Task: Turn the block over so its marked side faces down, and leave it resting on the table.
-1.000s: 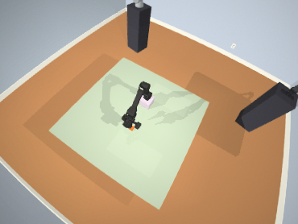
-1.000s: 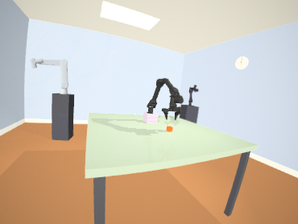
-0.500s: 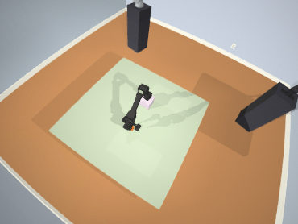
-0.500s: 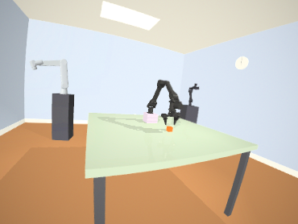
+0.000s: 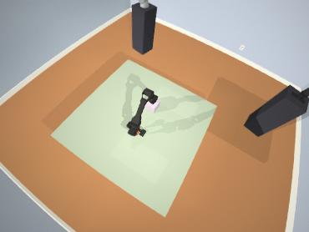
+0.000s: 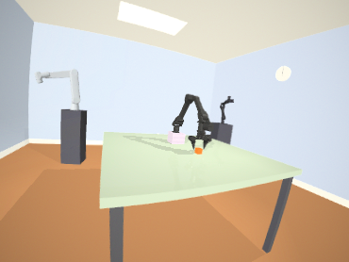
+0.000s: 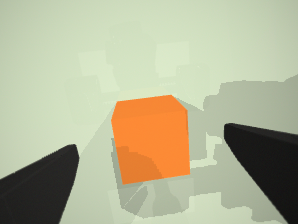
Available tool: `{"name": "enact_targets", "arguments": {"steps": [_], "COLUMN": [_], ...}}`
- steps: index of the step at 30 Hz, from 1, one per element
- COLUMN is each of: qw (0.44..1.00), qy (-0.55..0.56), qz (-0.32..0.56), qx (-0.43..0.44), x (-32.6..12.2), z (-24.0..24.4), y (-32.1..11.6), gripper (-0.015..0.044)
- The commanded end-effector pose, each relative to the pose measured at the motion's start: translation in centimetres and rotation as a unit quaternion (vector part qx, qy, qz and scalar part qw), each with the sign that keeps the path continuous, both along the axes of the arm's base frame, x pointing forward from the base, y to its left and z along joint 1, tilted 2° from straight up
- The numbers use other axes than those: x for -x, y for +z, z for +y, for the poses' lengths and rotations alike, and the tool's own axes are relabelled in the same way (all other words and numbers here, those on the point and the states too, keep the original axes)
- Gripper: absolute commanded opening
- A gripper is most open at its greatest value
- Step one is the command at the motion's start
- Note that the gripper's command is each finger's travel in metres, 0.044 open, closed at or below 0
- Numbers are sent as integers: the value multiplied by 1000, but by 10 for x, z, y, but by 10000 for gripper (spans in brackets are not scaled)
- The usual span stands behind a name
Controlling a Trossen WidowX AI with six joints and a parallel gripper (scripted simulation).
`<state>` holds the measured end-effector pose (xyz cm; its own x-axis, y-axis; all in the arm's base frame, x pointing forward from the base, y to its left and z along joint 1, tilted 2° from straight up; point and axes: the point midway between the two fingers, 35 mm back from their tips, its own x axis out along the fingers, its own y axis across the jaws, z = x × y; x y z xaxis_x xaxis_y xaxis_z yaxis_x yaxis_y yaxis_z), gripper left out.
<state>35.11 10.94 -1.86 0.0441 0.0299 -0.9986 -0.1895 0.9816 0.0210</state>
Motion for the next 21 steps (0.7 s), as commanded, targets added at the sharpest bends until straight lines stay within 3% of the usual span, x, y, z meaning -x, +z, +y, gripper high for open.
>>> {"name": "enact_targets", "arguments": {"steps": [1, 3, 13, 21], "qw": [1000, 1000, 1000, 1000], "qy": [1, 1, 1, 1], "qz": [1, 1, 1, 1], "qx": [-1, -1, -1, -1], "x": [0, 0, 0, 0], "z": [1, 1, 1, 1], "y": [-7, -8, -8, -8], "gripper": [440, 440, 177, 124]}}
